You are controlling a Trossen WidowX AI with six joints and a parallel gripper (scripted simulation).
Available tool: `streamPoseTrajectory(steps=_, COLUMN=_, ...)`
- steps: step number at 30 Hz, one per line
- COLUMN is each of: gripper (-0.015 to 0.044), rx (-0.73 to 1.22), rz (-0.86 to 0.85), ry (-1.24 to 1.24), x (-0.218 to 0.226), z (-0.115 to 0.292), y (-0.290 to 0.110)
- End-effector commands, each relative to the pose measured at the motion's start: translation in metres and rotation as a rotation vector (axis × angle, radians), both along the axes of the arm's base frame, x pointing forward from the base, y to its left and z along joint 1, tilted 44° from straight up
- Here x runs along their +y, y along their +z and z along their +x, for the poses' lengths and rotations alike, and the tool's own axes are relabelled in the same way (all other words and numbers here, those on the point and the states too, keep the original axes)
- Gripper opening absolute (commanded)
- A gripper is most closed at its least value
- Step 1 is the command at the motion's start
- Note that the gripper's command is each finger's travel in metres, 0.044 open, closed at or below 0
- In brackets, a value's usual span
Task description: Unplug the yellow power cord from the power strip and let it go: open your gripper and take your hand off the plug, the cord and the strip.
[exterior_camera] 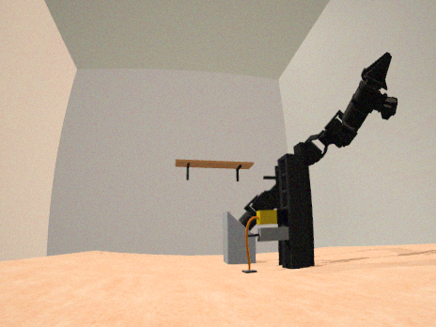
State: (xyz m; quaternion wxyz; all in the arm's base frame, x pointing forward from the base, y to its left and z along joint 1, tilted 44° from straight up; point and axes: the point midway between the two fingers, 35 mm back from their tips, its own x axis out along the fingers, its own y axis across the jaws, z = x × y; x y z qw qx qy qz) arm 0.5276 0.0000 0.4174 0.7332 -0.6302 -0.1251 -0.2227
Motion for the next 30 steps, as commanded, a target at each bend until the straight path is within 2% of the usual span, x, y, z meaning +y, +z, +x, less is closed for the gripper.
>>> streamPoseTrajectory(steps=1, gripper=0.0160, rx=0.184, rz=0.112, ry=0.081, x=-0.013, z=0.022, y=-0.055)
streamPoseTrajectory(steps=5, gripper=0.0160, rx=0.397, rz=0.292, ry=0.146, x=-0.030, z=0.033, y=-0.118)
streamPoseTrajectory(steps=9, gripper=0.0160, rx=0.611, rz=0.556, ry=0.173, x=-0.049, z=0.031, y=-0.185)
streamPoseTrajectory(steps=17, gripper=0.0160, rx=0.977, rz=1.235, ry=0.052, x=-0.076, z=-0.019, y=-0.305)
streamPoseTrajectory(steps=24, gripper=0.0160, rx=1.156, rz=1.980, ry=-0.336, x=-0.077, z=-0.104, y=-0.375)
streamPoseTrajectory(steps=30, gripper=0.0160, rx=1.139, rz=2.612, ry=-0.947, x=-0.067, z=-0.191, y=-0.402)
